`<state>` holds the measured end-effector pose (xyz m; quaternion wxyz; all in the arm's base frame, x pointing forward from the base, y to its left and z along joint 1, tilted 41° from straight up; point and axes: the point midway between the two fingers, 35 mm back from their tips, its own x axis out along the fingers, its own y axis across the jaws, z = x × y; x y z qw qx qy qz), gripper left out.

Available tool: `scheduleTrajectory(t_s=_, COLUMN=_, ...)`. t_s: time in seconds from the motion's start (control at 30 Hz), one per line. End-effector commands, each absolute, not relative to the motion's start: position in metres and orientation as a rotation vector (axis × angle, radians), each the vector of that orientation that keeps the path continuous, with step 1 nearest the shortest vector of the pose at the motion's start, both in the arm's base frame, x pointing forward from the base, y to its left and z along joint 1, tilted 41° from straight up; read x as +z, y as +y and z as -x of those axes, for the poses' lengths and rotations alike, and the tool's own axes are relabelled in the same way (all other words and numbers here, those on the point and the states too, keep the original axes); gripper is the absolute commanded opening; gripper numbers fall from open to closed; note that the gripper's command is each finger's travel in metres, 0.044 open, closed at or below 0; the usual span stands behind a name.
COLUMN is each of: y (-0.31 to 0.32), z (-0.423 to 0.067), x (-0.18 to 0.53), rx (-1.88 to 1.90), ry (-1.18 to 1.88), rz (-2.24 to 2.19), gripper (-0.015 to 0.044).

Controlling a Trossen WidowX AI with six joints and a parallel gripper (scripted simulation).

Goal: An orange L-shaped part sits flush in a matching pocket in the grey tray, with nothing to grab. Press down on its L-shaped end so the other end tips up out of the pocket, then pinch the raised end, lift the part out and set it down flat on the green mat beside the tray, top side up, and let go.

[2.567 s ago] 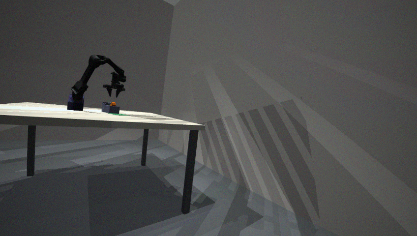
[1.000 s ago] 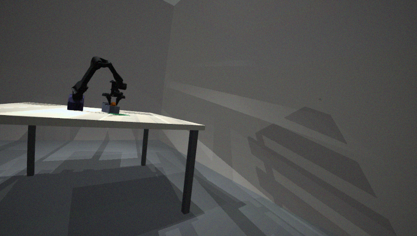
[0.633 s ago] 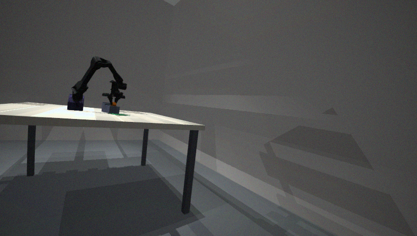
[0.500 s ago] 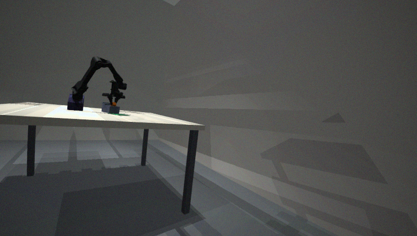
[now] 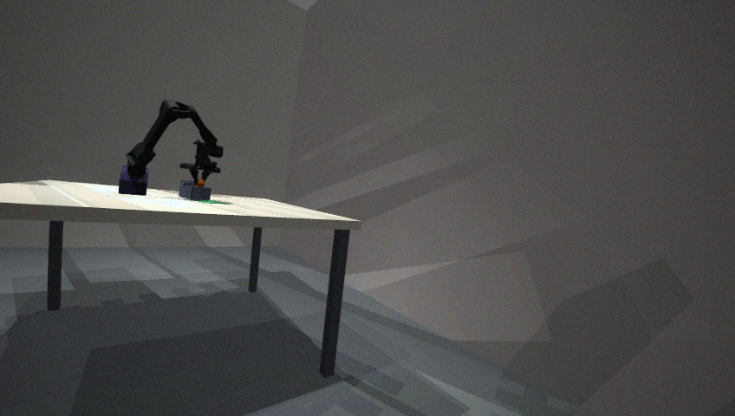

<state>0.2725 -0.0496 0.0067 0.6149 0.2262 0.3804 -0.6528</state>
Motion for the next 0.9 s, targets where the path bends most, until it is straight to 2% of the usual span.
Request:
scheduleTrajectory(t_s=0.0, y=-0.045, z=-0.275, x=0.012, rx=-1.501, ry=0.872, rz=-0.529, gripper=0.0)
scheduleTrajectory(t_s=0.87, y=-0.019, z=-0.28, x=0.042, rx=-1.502, ry=0.875, rz=-0.524, gripper=0.0)
